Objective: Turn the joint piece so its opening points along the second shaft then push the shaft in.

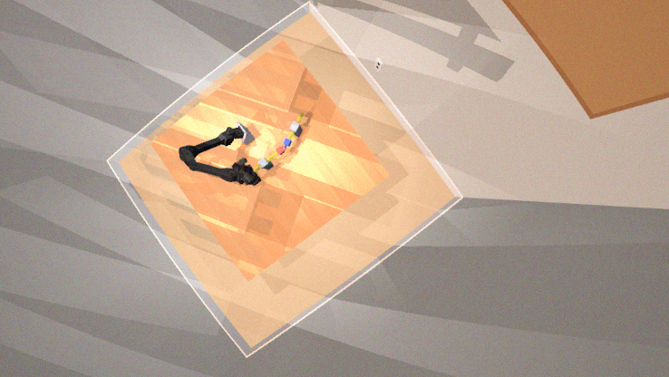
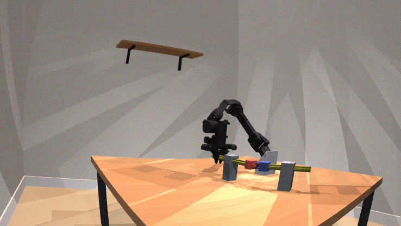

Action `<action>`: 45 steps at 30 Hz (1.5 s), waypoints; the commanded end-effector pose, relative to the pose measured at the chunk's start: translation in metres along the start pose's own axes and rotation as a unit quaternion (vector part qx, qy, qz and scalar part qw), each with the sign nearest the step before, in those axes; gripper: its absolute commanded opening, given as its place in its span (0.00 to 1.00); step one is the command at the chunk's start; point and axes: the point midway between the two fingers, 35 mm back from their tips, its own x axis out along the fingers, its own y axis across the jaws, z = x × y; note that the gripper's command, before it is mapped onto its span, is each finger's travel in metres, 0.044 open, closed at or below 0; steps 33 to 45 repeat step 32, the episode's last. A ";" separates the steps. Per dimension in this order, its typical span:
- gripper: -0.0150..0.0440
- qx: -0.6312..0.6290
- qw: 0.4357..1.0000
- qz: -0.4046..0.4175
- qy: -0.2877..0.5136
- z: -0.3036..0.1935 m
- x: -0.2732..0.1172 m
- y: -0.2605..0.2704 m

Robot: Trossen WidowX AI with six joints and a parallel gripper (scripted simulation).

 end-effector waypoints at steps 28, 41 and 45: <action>1.00 -0.001 1.000 0.000 0.001 0.000 -0.009 0.000; 1.00 0.000 1.000 0.000 0.001 0.000 -0.029 0.000; 1.00 0.000 1.000 0.000 0.001 0.000 -0.029 0.000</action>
